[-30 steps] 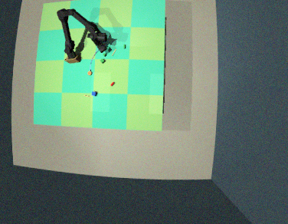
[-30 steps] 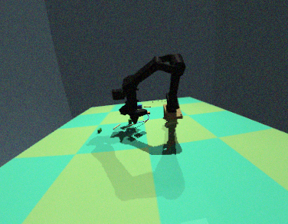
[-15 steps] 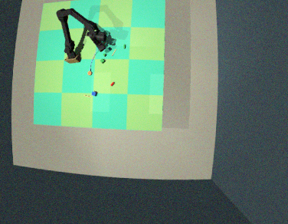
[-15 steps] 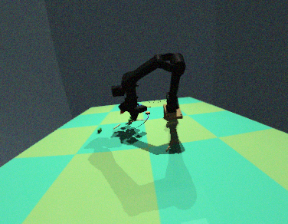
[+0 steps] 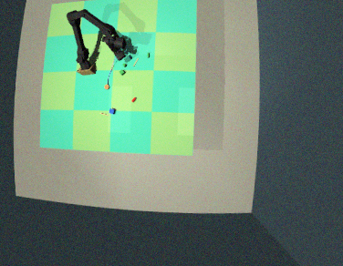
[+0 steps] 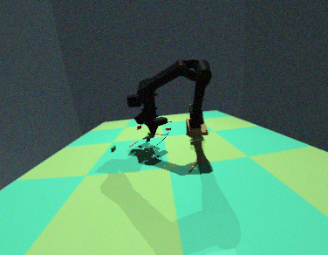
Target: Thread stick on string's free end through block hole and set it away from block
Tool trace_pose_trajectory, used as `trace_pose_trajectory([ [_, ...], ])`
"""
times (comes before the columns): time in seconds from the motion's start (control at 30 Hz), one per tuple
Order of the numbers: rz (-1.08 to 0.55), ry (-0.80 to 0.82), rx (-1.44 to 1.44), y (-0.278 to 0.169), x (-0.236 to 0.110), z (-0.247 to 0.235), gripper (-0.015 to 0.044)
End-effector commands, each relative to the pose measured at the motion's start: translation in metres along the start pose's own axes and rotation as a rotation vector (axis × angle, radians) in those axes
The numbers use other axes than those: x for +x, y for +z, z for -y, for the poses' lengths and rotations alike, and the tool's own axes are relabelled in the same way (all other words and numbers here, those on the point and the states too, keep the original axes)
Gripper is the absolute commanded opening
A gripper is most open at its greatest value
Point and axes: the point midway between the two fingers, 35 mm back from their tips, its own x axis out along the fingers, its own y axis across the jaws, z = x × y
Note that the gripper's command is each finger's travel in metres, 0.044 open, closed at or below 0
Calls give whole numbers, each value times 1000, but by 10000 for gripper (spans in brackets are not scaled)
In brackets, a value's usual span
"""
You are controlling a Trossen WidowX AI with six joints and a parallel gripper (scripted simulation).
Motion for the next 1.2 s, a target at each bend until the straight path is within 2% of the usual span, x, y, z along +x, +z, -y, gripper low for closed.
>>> trace_pose_trajectory([
  [0.0,0,0,0,0,0,0,0],
  [0.13,-2,1,47,-1,0,2,0],
  [1.17,-53,9,1025,-22,-3,37,0],
])
